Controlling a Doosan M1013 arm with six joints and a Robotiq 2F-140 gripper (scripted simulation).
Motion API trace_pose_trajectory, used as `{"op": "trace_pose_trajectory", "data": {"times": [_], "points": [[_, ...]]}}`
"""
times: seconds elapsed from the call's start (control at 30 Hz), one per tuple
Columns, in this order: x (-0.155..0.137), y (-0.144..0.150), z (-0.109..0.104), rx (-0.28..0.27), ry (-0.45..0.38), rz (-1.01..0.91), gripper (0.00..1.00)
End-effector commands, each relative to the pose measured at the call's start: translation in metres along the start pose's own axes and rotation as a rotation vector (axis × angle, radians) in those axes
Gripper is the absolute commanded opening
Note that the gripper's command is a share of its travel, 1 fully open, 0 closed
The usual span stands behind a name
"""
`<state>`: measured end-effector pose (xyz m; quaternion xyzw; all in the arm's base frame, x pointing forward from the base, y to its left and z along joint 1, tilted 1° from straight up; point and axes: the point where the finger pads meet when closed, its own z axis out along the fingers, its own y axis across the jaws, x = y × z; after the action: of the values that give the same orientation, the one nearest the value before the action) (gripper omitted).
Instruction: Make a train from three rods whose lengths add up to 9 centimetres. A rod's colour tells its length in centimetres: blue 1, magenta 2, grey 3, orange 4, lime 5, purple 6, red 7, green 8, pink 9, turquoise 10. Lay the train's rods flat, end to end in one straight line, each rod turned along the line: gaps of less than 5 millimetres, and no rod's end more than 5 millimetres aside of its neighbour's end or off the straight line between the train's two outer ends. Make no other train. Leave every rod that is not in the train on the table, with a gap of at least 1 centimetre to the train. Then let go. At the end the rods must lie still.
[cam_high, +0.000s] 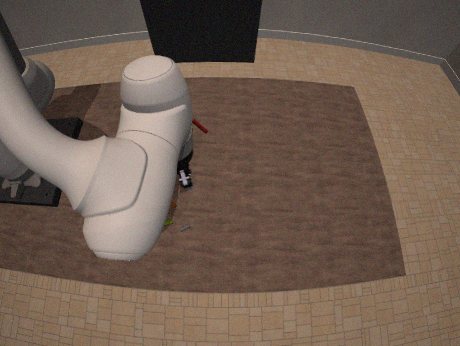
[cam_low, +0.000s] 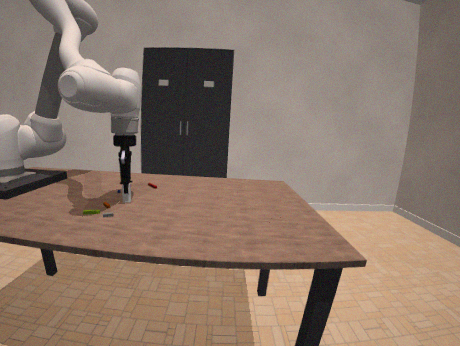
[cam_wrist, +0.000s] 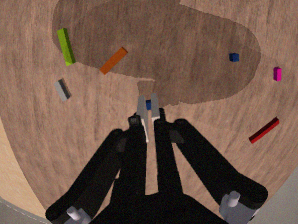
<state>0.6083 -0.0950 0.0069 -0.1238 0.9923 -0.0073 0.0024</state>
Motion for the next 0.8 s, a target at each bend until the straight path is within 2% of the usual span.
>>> {"op": "trace_pose_trajectory", "data": {"times": [0.0,0.77], "points": [[0.0,0.0,0.0009,0.0,0.0,0.0,0.03],[0.0,0.0,0.0034,0.0,0.0,0.0,0.03]]}}
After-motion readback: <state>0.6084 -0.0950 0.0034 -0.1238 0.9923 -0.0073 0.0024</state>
